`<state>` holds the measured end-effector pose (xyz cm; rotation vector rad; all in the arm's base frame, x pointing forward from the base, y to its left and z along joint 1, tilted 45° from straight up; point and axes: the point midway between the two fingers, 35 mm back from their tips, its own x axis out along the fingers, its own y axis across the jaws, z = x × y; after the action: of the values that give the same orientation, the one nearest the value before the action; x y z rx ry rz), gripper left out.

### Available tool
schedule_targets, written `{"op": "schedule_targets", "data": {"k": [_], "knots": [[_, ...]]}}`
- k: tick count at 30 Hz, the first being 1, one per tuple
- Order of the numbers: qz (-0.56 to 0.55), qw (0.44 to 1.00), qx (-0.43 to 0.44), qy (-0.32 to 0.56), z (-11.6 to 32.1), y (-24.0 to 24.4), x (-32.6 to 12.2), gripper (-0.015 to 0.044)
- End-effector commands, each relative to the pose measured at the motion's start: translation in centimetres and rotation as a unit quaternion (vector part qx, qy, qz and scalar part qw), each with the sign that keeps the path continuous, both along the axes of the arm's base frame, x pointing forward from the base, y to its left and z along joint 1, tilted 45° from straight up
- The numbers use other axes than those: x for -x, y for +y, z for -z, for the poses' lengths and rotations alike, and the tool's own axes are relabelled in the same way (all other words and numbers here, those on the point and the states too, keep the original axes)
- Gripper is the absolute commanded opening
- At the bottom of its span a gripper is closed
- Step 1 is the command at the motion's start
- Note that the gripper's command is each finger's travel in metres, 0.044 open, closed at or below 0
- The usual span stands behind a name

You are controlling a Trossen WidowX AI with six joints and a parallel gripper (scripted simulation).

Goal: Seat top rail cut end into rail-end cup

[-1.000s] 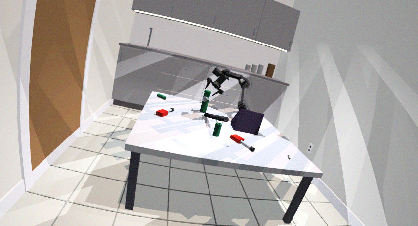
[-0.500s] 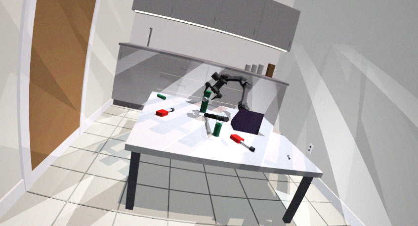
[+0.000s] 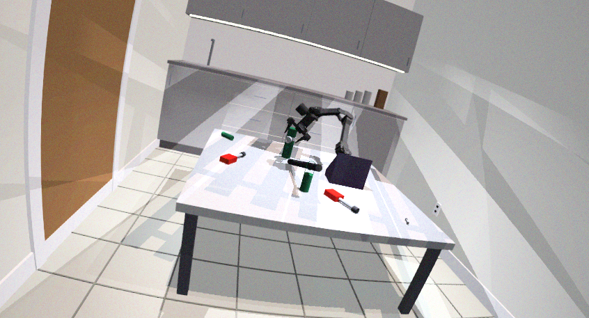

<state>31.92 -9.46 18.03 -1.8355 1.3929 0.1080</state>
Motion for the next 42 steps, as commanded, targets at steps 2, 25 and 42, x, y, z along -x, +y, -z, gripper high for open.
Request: {"op": "schedule_targets", "data": {"k": [2,25,42], "knots": [[-0.003,1.0,-0.001,0.005,0.6,-0.5,-0.3,0.044],[-0.003,1.0,0.002,0.003,2.4,-3.5,-1.6,0.044],[-0.004,1.0,0.004,0.002,2.7,-4.1,-1.8,0.0125]]}}
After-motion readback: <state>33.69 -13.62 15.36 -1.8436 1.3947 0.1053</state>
